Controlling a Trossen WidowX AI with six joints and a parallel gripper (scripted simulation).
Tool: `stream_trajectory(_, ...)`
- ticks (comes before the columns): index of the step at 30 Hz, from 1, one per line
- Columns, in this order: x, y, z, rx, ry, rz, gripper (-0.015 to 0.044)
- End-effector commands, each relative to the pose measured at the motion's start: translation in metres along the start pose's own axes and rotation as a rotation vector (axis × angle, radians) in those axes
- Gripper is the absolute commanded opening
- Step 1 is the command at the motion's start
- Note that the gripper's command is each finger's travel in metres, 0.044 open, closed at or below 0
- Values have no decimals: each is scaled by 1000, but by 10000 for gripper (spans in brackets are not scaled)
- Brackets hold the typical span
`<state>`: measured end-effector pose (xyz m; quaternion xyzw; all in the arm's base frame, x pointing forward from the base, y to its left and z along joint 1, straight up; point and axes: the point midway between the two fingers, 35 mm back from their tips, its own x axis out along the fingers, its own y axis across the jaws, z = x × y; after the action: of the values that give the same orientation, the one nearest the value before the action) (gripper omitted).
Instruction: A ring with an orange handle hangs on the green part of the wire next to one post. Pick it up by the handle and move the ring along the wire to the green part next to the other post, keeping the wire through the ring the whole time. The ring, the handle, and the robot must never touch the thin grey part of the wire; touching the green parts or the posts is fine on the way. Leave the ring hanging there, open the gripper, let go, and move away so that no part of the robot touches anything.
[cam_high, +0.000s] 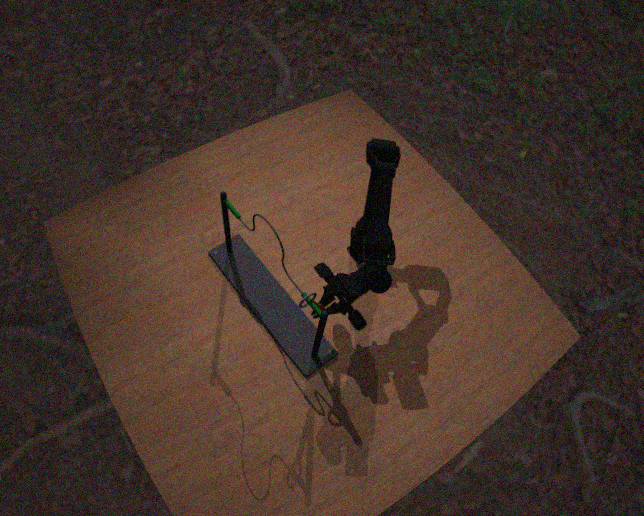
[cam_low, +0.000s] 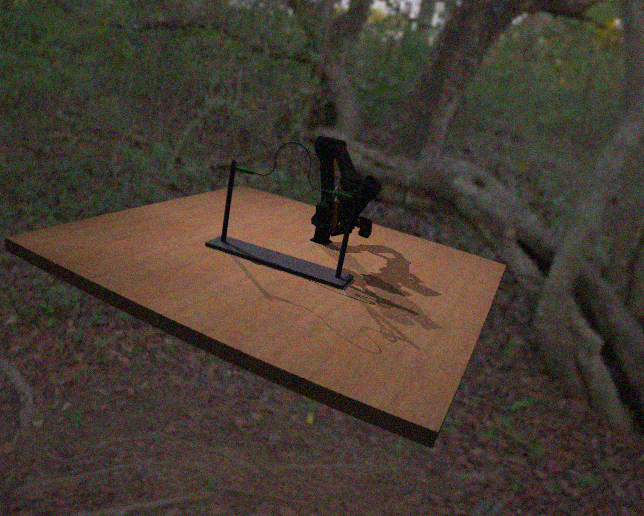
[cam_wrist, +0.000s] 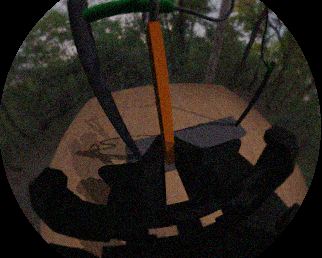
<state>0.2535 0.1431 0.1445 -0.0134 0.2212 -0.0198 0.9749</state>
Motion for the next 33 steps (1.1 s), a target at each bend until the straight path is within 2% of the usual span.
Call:
stream_trajectory(1,3,0,-7,-1,3,-6,-150)
stream_trajectory(21,4,0,-9,-1,3,-6,-150)
stream_trajectory(33,2,1,-9,-5,5,-4,160)
